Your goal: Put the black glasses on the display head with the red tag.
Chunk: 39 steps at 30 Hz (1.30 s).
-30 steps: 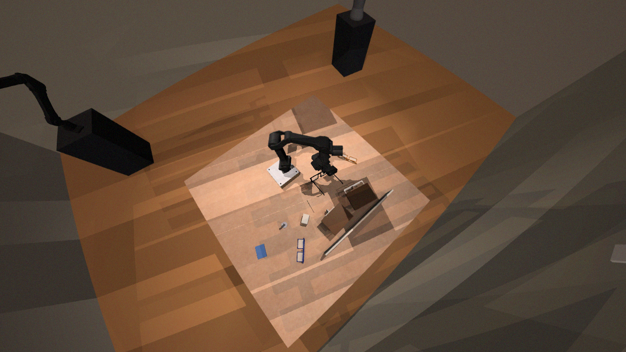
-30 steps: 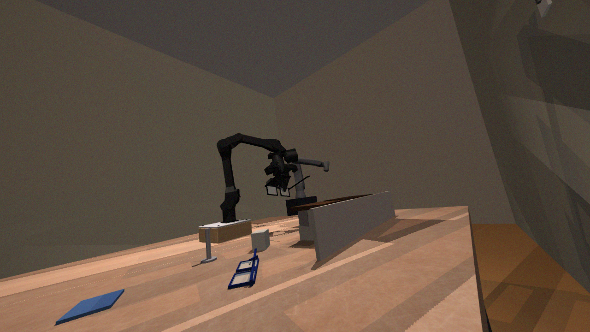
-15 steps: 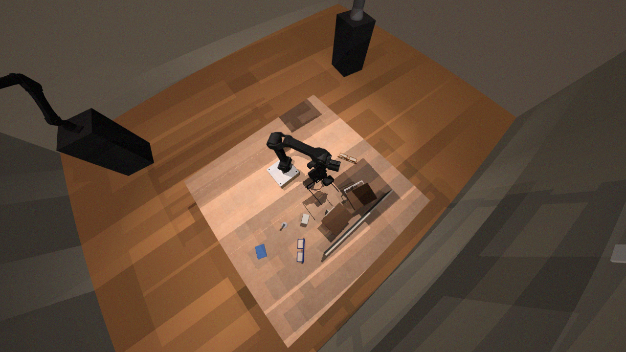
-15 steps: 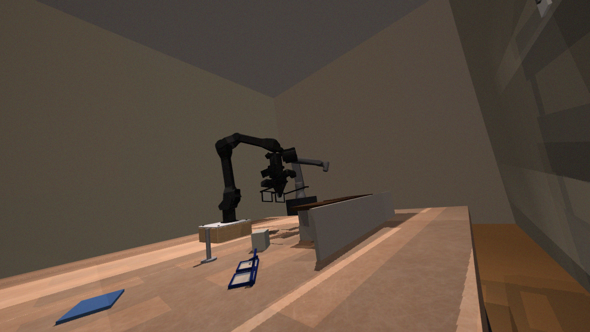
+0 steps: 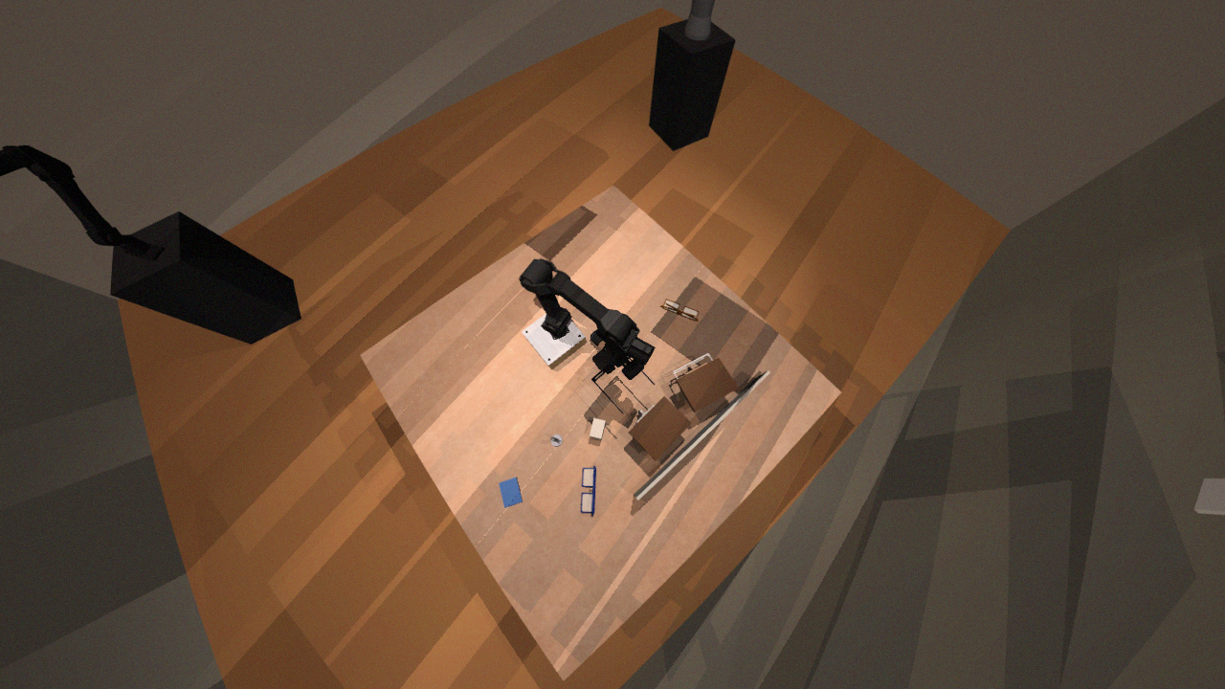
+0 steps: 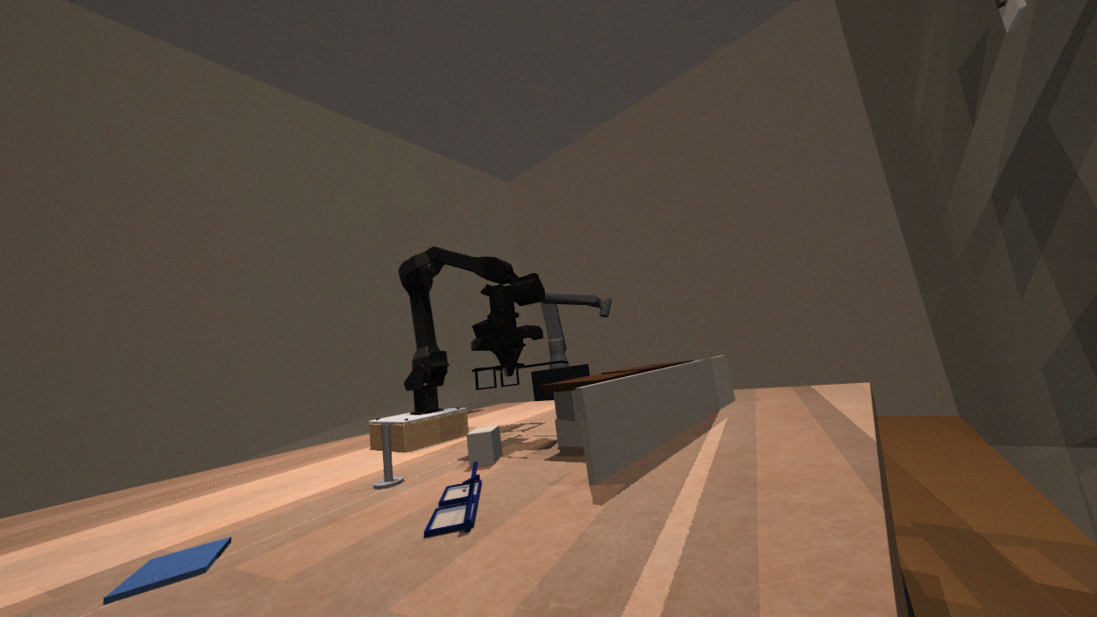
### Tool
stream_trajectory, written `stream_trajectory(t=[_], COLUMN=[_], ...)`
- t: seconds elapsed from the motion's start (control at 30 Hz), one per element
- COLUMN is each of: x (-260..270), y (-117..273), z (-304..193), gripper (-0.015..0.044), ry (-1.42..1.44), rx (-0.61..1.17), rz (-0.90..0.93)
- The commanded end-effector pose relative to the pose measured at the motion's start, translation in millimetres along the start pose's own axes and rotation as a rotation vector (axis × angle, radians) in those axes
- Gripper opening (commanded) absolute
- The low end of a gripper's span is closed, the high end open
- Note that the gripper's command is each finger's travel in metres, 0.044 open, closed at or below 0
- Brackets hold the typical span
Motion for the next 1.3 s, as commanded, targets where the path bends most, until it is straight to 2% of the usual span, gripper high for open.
stream_trajectory(t=[0.0, 1.27], x=[-0.8, -3.5], y=[-5.5, -39.7], z=[14.5, 11.5], gripper=[0.0, 0.0], ry=[0.021, 0.024], rx=[0.042, 0.029], rz=[-0.015, 0.005])
Point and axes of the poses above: the point midway between the two fingers, 35 mm back from their tips, its own y axis back along the fingers, its own x axis across the jaws, z = x × y, the point moved 10 cm from there along y, back along the fingers, and after that the axes turned 7 degrees about y, right-handed, at the moved point
